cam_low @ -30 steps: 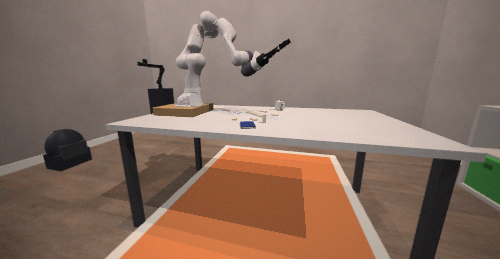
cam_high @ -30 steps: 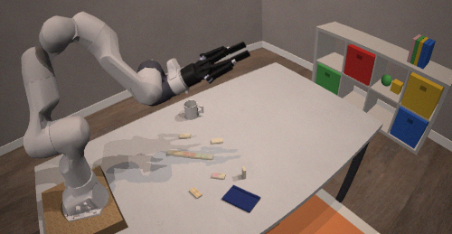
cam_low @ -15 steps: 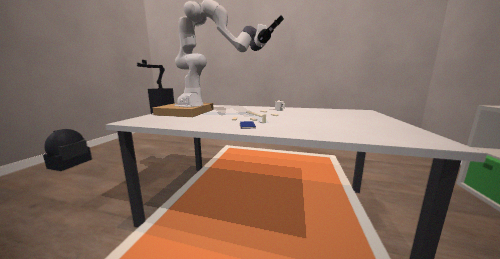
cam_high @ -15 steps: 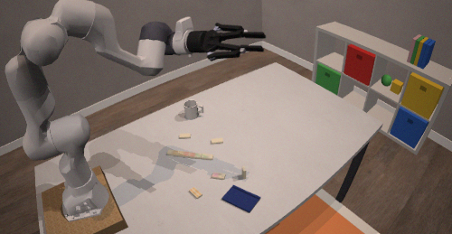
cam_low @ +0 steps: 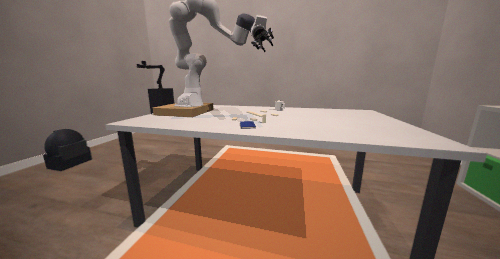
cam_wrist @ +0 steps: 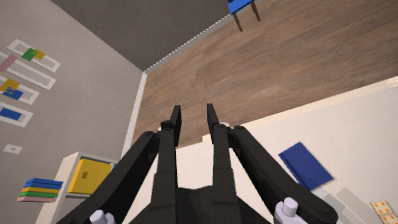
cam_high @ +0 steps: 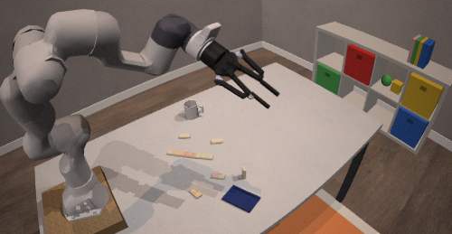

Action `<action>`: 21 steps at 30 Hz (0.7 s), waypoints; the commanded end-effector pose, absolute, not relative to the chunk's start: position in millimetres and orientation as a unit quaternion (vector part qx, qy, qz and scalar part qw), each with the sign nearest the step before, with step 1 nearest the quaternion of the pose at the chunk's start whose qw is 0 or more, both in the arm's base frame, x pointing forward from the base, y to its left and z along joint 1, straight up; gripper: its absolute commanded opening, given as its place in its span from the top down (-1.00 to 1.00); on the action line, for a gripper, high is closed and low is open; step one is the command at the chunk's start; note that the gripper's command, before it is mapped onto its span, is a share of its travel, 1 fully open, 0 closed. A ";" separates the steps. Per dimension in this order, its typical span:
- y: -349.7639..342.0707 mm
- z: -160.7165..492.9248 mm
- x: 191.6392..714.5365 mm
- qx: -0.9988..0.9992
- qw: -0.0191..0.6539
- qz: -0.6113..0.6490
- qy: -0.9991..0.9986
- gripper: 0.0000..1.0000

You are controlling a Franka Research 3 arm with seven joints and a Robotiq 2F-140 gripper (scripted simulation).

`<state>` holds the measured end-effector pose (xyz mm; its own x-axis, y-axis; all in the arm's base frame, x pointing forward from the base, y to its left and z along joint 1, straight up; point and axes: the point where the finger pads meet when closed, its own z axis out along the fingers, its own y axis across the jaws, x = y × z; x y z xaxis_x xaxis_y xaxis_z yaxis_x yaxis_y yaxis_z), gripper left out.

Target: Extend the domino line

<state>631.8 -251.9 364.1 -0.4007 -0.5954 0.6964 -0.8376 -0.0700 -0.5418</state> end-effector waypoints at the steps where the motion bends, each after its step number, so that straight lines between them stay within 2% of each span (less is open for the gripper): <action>1: -250.6 325.4 638.3 0.616 0.155 0.420 -0.648 0.34; 14: -230.4 189.6 628.6 0.731 0.074 0.185 -0.653 0.34; 21: -216.7 150.4 624.8 0.774 0.036 0.091 -0.626 0.34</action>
